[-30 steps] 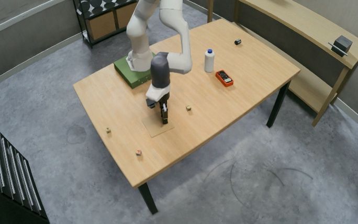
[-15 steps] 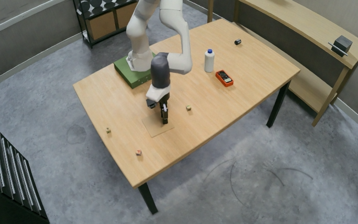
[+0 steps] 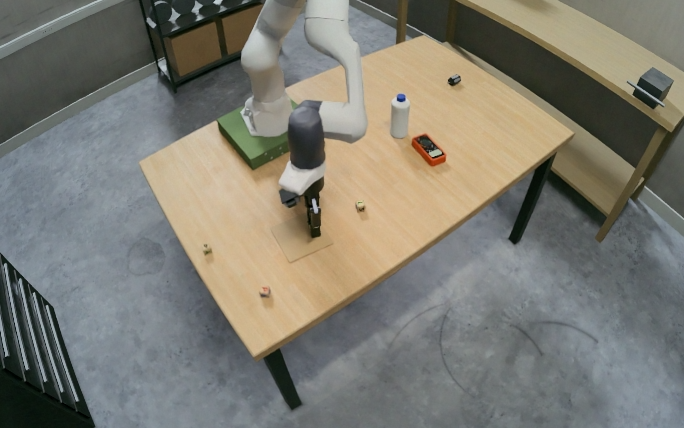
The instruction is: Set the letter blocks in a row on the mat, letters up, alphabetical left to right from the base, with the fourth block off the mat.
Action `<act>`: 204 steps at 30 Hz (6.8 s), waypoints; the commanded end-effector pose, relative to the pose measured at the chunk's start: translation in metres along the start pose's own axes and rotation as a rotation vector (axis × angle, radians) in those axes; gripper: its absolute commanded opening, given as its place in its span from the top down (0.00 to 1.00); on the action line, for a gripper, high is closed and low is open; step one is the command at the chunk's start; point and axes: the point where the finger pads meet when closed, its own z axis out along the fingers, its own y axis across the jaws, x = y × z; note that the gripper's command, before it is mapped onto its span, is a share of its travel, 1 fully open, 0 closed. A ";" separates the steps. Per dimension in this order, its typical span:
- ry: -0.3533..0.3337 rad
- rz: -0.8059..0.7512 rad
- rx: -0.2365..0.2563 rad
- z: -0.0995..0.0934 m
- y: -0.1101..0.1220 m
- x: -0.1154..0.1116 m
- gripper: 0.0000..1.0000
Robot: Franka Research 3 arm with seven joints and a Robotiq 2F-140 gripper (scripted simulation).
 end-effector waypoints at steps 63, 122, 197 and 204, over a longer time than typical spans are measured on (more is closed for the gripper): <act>0.000 -0.003 0.003 -0.035 -0.001 0.000 0.68; 0.005 -0.433 -0.002 -0.088 0.009 -0.043 0.00; 0.002 -1.531 0.004 -0.079 0.051 -0.154 0.57; 0.002 -1.531 0.004 -0.079 0.051 -0.154 0.57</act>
